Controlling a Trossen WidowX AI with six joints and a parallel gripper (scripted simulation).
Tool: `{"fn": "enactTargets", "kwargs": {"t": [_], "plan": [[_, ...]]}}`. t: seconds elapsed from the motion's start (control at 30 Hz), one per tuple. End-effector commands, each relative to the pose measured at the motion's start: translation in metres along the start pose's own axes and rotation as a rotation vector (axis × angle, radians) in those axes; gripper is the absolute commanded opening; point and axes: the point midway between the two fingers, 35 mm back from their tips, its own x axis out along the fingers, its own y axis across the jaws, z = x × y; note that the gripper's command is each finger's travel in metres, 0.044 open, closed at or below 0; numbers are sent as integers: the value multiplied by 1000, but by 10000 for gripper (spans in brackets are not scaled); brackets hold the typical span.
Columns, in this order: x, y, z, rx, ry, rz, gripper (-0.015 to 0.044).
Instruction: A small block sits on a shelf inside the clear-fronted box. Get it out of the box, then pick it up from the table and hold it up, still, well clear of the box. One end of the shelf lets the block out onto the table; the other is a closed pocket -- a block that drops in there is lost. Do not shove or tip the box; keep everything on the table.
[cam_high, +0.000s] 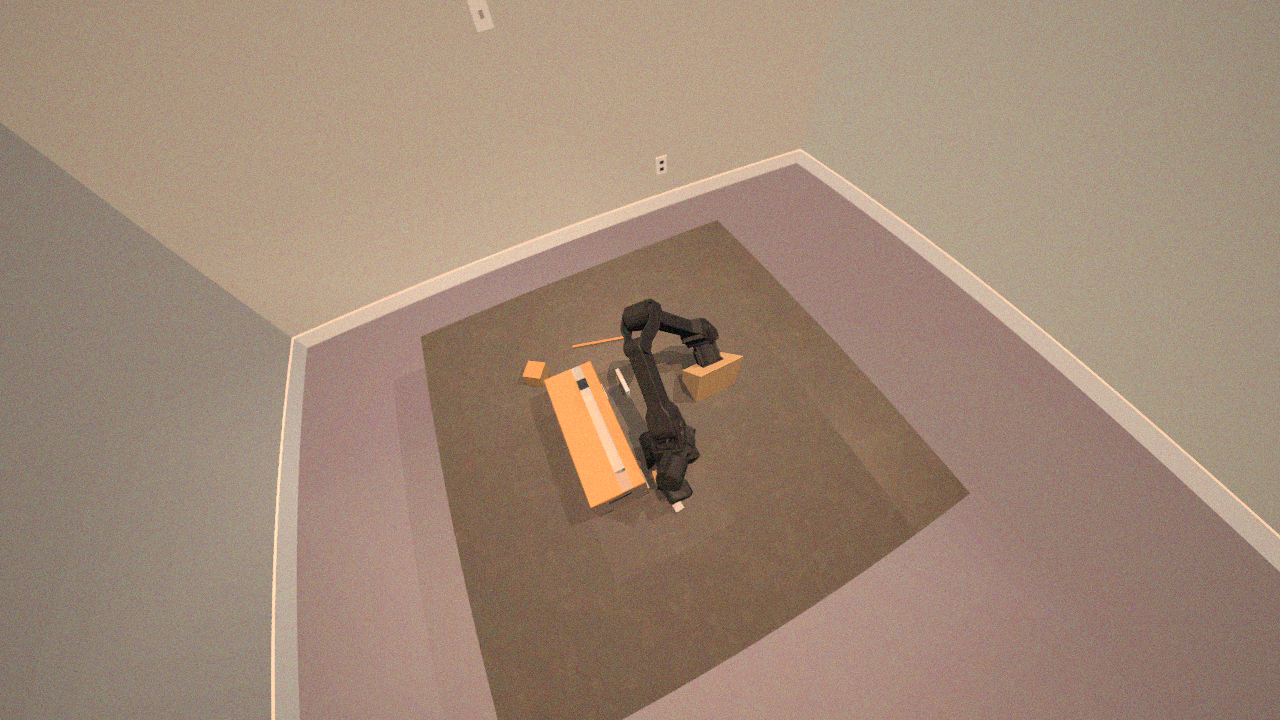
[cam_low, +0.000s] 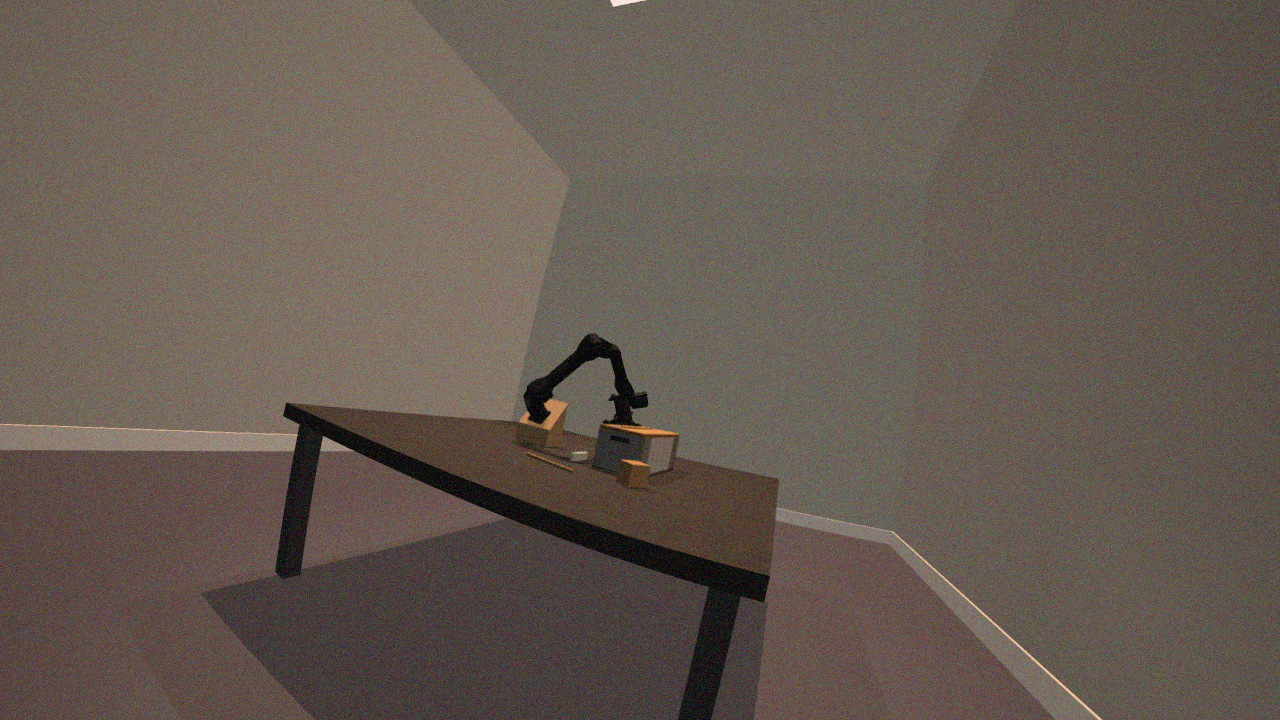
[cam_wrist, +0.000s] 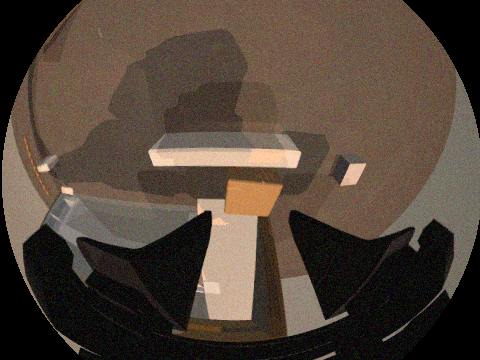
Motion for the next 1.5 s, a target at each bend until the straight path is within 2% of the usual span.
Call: {"fn": "enactTargets", "kwargs": {"t": [0.0,0.47,0.7,0.8,0.9,1.17,1.47], "plan": [[5,0,2,-2,4,2,285],[21,2,12,-3,5,4,285],[21,2,12,-3,5,4,101],[21,2,12,-3,5,4,81],[13,1,8,-2,4,3,3],[-32,0,-11,-1,2,1,0],[-49,7,-15,-47,4,-23,0]]}}
